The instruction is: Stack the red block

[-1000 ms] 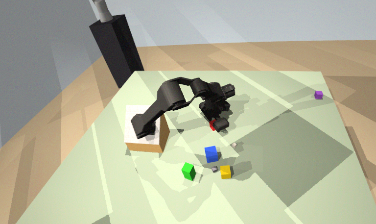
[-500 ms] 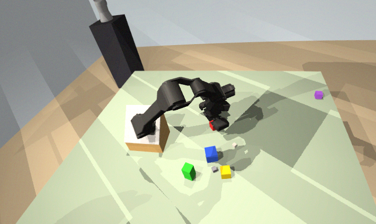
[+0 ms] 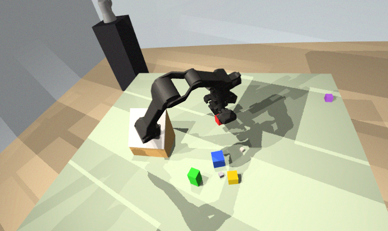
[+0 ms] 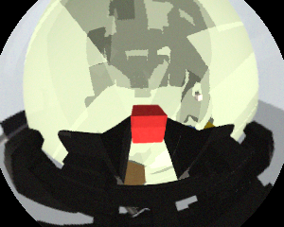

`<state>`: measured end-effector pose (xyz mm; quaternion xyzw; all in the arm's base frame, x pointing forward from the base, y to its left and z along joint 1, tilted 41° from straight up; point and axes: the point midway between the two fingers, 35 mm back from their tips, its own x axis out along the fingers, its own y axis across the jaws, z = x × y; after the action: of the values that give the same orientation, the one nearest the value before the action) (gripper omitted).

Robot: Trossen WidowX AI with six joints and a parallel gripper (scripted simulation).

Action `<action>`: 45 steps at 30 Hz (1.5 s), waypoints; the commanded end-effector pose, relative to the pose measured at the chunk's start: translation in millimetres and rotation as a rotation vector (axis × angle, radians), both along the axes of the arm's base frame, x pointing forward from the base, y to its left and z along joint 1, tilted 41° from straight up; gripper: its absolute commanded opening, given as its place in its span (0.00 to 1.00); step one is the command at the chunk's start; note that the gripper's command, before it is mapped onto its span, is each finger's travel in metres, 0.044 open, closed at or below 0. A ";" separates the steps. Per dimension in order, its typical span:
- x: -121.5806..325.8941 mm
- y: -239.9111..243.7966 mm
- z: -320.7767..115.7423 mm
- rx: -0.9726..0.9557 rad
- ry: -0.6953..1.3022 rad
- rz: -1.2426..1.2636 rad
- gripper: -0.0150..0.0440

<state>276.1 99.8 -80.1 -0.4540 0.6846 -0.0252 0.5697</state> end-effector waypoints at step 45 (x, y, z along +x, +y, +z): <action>-3.8 -82.7 155.8 0.034 0.006 0.004 0.25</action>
<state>276.5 27.7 68.2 -0.4421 0.6851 -0.0110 0.5789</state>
